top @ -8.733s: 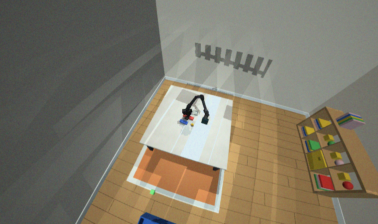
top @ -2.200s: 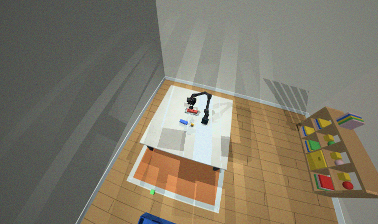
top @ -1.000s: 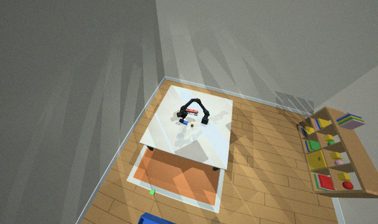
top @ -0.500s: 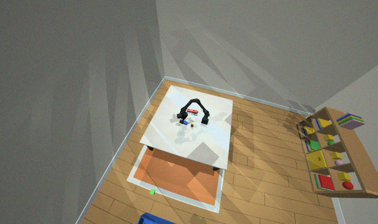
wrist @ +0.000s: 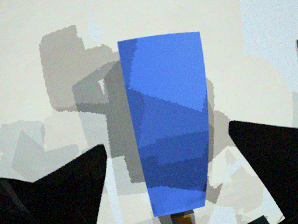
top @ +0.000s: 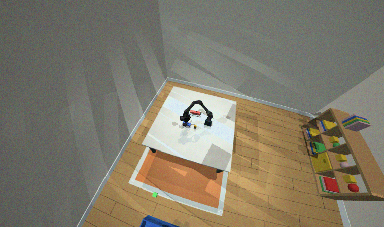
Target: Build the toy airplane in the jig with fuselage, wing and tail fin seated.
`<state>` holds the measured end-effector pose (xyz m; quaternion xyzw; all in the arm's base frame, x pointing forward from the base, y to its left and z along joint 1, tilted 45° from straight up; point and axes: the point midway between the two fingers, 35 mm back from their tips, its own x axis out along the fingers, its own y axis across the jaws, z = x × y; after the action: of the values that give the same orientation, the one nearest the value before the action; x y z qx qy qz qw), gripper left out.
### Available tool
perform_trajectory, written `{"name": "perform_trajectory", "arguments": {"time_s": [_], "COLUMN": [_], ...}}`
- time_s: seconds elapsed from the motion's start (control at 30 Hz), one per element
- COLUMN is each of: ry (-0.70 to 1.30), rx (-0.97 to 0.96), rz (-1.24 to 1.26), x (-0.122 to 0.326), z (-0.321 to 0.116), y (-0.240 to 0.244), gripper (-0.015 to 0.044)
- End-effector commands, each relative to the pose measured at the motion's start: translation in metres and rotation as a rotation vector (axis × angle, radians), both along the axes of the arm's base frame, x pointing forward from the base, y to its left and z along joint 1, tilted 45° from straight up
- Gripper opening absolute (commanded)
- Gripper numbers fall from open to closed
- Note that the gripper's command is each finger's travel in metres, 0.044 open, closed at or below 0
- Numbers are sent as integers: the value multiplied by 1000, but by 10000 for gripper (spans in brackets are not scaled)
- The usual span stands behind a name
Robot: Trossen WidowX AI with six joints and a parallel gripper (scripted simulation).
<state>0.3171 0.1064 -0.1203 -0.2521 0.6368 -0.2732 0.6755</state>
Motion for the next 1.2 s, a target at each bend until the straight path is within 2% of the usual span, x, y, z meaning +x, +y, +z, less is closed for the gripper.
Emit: {"name": "perform_trajectory", "arguments": {"time_s": [0.0, 0.2, 0.53, 0.73, 0.9, 1.17], "ry": [5, 5, 5, 5, 7, 9], "rx": [-5, -5, -5, -5, -2, 4], "rz": [5, 5, 5, 5, 0, -7], "x": [0, 0, 0, 0, 0, 2], "z": [-5, -10, -10, -10, -8, 3], "y": [-6, -11, -11, -11, -9, 4], "gripper": [440, 440, 177, 138, 6, 0]}}
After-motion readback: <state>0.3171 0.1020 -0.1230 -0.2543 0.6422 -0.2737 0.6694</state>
